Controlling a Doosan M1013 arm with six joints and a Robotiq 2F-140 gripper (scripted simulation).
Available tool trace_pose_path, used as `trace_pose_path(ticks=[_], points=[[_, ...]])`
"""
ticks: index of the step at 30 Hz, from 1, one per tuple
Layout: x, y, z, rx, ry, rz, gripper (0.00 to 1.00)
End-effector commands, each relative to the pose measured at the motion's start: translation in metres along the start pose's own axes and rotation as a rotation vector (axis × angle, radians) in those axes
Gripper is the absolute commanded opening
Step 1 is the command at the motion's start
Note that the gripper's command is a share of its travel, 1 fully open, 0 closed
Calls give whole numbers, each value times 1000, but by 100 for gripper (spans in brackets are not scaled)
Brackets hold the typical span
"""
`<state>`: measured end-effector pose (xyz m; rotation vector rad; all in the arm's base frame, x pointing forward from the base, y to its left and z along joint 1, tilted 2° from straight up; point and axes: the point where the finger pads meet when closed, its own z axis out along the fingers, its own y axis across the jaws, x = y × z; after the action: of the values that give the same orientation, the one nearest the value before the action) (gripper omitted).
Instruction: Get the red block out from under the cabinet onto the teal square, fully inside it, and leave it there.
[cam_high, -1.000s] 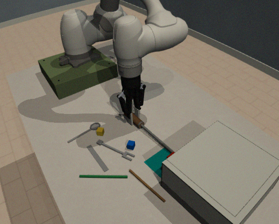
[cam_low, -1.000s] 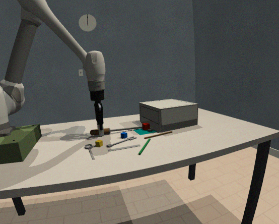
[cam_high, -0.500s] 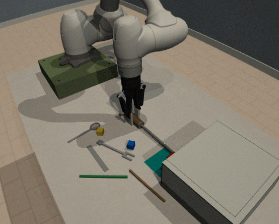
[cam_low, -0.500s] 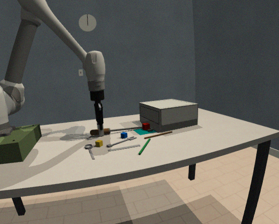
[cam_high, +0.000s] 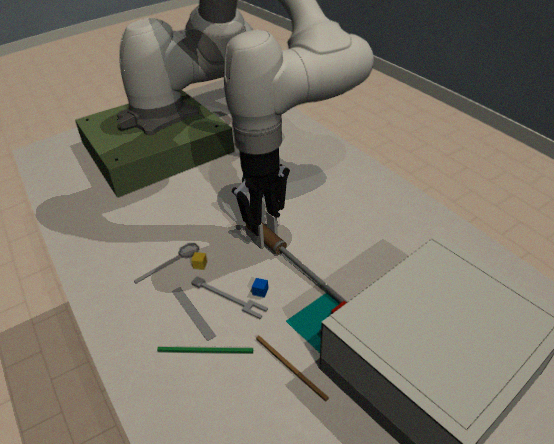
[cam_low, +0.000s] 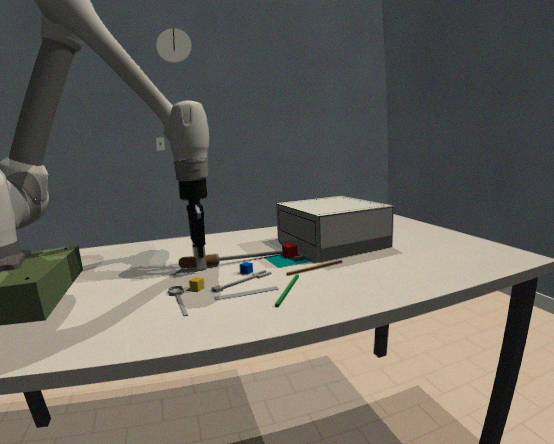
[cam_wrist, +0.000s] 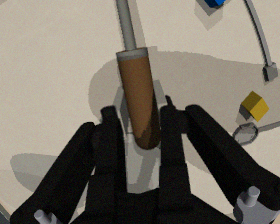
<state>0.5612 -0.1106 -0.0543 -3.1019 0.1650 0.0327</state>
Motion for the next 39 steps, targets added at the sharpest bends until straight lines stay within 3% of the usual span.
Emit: trace_pose_path(ticks=[1,16,39], points=[[0,0,0,0,0,0,0],[-1,2,0,0,0,0,0],[-19,30,0,0,0,0,0]])
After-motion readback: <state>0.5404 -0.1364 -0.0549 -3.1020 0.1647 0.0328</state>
